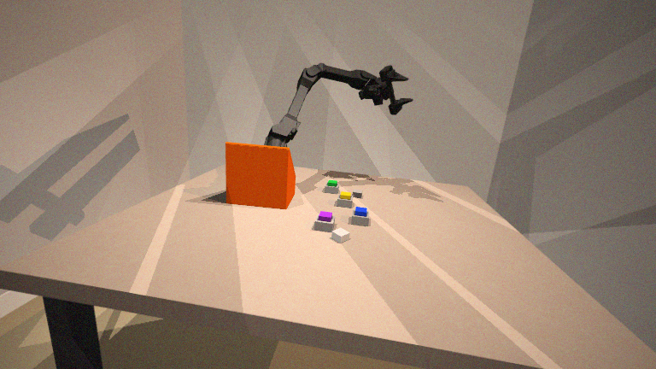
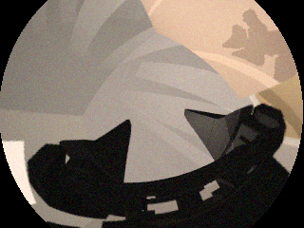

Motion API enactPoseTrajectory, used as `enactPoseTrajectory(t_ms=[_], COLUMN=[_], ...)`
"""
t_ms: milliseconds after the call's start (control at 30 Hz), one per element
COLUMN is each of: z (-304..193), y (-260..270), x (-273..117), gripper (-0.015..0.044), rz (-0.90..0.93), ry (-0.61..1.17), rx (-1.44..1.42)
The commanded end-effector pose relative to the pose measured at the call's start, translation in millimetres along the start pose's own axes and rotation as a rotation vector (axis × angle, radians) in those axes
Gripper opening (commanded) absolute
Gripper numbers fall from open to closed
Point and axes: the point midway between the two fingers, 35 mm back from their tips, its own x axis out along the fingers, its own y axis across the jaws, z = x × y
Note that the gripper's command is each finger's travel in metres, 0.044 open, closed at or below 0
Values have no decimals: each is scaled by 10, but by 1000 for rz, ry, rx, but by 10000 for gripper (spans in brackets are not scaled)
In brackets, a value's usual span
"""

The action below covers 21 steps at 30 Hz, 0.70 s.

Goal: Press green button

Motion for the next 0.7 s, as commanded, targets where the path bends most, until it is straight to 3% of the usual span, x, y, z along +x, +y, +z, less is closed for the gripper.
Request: enactPoseTrajectory(t_ms=[0,300,667], z=[17,1031,1802], y=[-7,-295,-417], x=[8,228,134], gripper=[400,400,400], rz=[-6,-191,-93], ry=[-5,-415,-827], rx=[13,730,1258])
